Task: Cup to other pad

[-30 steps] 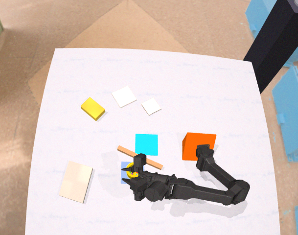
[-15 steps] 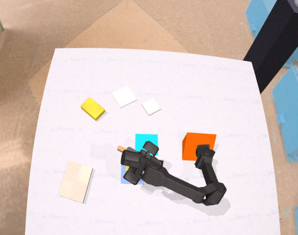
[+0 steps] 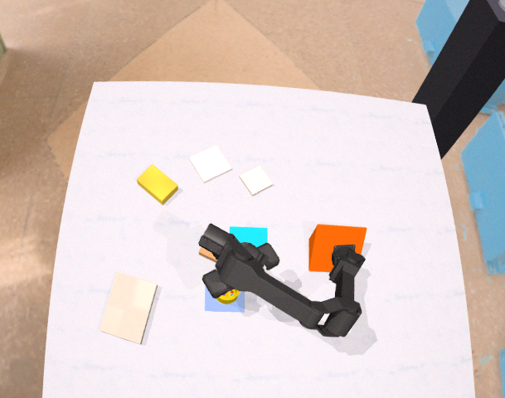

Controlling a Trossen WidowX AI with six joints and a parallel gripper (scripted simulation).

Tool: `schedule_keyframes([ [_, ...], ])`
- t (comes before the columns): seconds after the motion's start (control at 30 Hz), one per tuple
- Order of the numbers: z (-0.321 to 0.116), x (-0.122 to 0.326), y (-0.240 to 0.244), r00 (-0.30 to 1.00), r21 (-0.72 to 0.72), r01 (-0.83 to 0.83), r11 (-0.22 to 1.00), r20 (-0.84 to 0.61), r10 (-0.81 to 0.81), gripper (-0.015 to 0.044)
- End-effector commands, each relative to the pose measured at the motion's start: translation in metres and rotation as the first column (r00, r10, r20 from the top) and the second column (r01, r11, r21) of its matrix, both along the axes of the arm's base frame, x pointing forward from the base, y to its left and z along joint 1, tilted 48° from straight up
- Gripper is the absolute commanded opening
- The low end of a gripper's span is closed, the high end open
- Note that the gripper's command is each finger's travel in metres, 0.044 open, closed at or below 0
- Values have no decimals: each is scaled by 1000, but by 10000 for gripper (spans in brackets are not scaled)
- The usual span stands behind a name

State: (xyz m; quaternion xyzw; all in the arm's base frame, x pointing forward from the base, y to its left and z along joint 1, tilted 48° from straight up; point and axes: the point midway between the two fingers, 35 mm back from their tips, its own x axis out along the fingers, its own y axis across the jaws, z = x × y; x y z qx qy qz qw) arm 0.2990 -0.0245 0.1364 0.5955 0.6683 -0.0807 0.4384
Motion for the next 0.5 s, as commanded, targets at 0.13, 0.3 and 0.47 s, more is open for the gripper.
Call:
schedule_keyframes([
  [0.13, -4, 3, 4, 1000, 8, 10, 1000, -11, -10, 167],
  [0.3, -10, 4, 10, 1000, 7, 10, 1000, -10, -10, 167],
  [0.47, -15, 5, 16, 1000, 7, 11, 1000, -10, -10, 167],
])
